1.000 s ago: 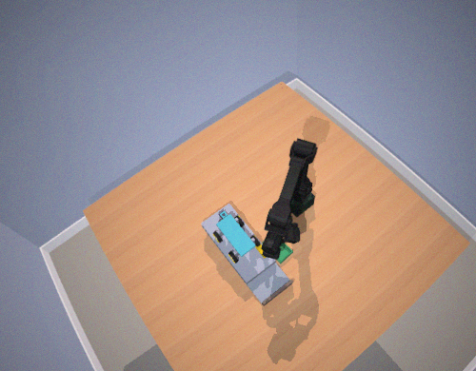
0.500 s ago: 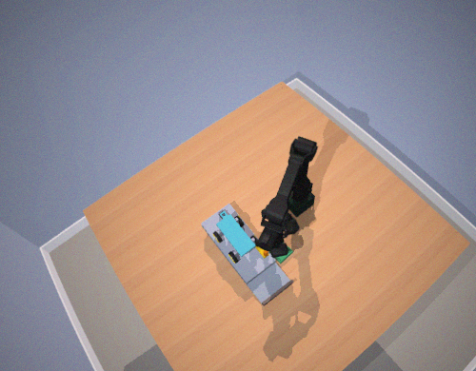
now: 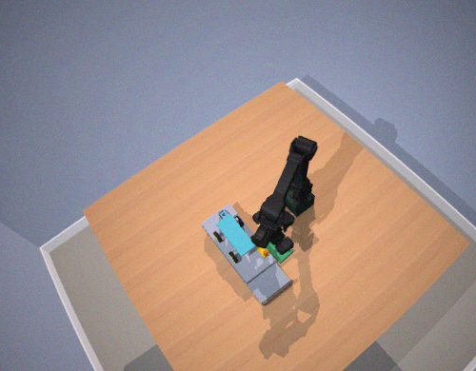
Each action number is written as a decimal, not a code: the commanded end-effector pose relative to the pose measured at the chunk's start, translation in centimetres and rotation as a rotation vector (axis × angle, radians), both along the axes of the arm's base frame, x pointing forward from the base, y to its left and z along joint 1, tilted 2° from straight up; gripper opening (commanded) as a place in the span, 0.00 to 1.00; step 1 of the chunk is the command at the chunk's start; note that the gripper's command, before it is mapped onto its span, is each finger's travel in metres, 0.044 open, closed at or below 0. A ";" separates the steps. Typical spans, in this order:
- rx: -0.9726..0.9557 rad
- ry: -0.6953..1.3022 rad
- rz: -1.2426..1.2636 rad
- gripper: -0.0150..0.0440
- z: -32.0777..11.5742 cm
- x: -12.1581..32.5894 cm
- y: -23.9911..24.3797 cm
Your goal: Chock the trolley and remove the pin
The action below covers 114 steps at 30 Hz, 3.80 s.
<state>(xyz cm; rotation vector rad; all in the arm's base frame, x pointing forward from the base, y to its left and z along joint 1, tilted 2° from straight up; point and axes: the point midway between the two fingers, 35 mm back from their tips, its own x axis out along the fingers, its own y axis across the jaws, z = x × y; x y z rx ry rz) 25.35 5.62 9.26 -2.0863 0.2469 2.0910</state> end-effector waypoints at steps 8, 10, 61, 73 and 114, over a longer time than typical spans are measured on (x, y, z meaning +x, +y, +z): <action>0.016 0.000 0.066 0.25 -0.6 -0.5 0.2; 0.020 0.003 0.090 0.25 -1.2 -0.9 0.3; -0.144 0.038 0.122 0.58 -8.6 -1.9 -1.3; -0.143 0.038 0.122 0.58 -8.8 -1.9 -0.7; -0.141 0.038 0.122 0.58 -9.7 -1.5 1.2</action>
